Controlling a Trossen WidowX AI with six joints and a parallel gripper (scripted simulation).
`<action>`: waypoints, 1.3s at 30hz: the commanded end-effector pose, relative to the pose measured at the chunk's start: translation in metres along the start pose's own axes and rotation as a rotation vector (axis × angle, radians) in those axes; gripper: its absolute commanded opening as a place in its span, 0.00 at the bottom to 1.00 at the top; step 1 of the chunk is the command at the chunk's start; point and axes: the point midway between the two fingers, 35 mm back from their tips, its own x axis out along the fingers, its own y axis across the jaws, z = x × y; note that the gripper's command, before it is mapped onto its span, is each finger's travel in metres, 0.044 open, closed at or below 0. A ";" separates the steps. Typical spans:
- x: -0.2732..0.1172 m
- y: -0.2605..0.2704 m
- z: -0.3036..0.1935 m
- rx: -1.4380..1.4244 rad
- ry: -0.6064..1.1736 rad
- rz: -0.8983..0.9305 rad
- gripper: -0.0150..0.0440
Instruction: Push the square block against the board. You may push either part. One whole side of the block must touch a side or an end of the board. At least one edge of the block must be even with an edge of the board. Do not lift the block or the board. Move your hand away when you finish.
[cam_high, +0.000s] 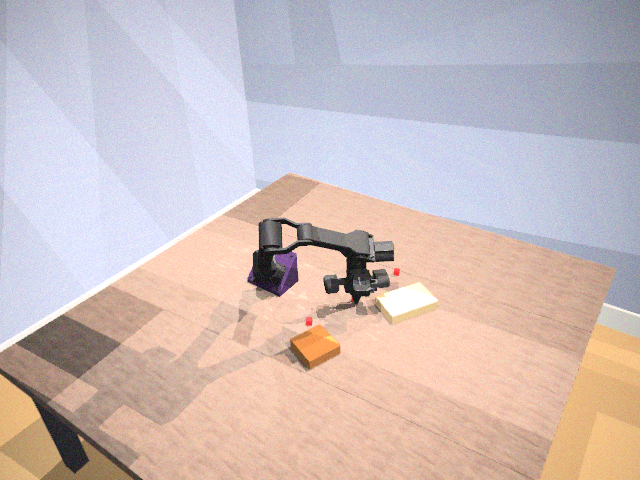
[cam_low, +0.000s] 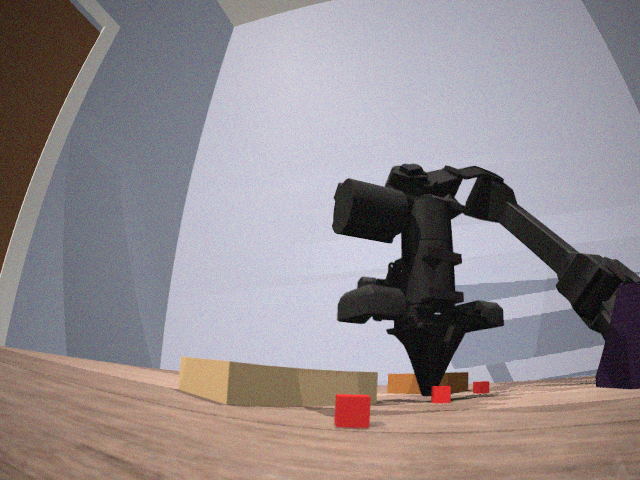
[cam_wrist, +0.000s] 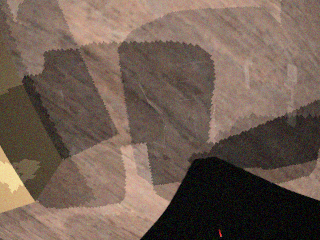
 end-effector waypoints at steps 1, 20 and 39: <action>0.000 0.000 -0.001 0.003 0.003 0.001 0.25; 0.000 0.001 0.003 0.003 0.004 0.002 0.25; 0.000 0.001 0.033 0.003 0.003 0.002 0.25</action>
